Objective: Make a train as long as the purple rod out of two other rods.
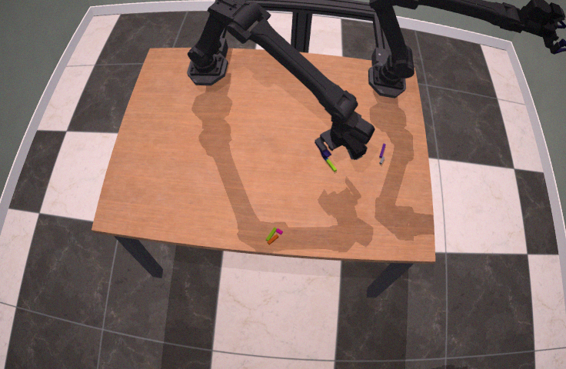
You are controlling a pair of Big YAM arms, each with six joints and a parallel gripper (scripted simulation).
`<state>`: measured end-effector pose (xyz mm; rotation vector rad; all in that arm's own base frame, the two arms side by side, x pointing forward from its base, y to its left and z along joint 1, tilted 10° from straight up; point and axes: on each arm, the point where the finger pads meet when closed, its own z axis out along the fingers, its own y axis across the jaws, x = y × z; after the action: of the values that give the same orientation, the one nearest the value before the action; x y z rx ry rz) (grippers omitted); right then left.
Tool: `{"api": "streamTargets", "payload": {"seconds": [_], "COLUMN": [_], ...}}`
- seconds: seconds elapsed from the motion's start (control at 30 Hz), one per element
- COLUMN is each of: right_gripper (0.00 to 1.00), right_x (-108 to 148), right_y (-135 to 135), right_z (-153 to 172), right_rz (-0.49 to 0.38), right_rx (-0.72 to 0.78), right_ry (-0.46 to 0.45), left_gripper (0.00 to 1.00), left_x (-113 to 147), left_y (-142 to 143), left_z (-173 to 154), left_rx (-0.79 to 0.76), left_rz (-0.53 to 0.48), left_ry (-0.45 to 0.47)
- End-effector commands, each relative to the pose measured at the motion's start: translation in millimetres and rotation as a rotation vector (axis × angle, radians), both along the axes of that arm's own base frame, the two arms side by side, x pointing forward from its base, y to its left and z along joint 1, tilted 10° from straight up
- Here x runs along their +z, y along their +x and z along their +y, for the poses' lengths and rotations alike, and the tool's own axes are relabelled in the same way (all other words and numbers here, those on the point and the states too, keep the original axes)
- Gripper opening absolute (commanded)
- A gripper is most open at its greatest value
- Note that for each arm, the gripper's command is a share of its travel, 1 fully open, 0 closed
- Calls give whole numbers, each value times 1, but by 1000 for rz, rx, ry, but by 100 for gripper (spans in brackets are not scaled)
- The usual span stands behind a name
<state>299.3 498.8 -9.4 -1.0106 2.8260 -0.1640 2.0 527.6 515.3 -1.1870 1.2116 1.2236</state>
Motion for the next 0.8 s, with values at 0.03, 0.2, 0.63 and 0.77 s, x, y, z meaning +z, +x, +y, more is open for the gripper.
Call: {"api": "streamTargets", "payload": {"seconds": [0.03,0.2,0.63,0.77], "right_gripper": [100,100,100,100], "right_x": [38,51,119,125], "right_y": [6,1,-9,-11], "right_z": [19,25,24,24], "right_rz": [-32,-35,-36,-36], "right_rx": [-3,3,-4,-3], "right_ry": [55,62,65,65], "left_gripper": [100,100,100,100], "left_x": [16,16,16,16], "left_y": [-7,-7,-7,-7], "left_z": [-6,-6,-6,-6], "left_rx": [16,16,16,16], "left_rz": [-15,-15,-15,-15], "left_ry": [44,44,44,44]}}
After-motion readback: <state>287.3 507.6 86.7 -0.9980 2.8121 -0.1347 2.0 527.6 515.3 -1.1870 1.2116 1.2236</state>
